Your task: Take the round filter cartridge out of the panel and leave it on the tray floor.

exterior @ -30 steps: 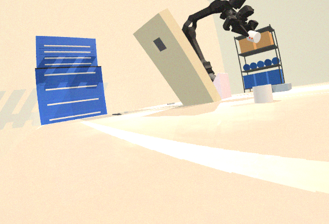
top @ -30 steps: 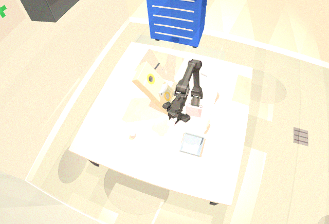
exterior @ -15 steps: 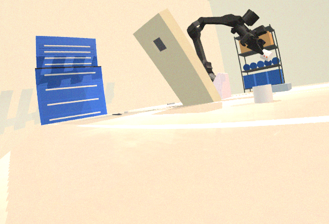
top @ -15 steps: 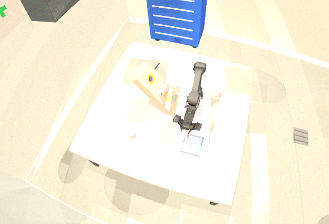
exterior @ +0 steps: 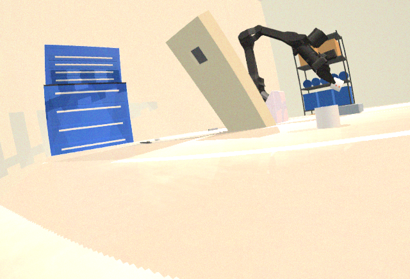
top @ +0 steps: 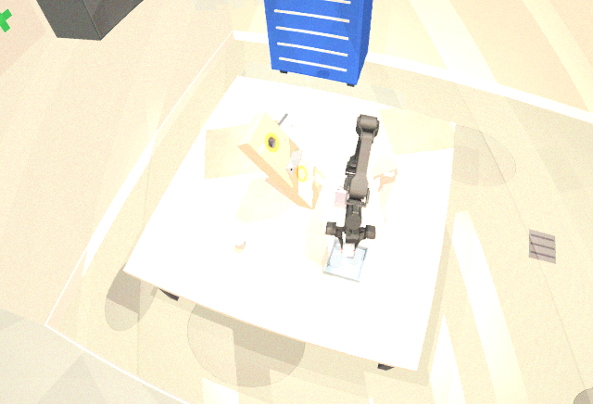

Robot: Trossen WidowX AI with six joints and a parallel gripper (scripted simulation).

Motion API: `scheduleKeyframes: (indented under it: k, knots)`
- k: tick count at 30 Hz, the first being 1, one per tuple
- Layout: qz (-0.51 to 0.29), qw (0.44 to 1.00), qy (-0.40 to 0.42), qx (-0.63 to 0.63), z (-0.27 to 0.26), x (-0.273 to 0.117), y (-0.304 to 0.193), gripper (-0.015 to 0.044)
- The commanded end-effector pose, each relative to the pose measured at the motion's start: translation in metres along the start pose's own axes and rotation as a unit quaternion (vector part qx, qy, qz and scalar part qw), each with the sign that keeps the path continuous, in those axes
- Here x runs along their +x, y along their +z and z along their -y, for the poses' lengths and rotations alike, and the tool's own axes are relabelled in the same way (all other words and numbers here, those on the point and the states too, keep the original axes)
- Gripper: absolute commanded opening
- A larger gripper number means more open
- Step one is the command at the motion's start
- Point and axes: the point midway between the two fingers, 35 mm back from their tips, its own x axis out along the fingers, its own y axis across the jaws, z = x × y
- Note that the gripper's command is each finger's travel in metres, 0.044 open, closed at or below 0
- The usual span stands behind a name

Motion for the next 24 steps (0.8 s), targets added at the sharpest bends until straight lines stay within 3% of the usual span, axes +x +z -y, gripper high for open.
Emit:
scheduleKeyframes:
  k: [1, 10, 15, 24]
  knots:
    - [0.003, 1.0, 0.004, -0.005, -0.002, 0.01, -0.003, 0.0]
    - [0.002, 1.0, 0.005, -0.005, -0.002, 0.059, -0.031, 0.0]
    - [0.002, 1.0, 0.005, -0.005, -0.002, 0.066, -0.037, 0.0]
    - [-0.004, 1.0, 0.002, -0.006, -0.001, 0.062, -0.037, 0.0236]
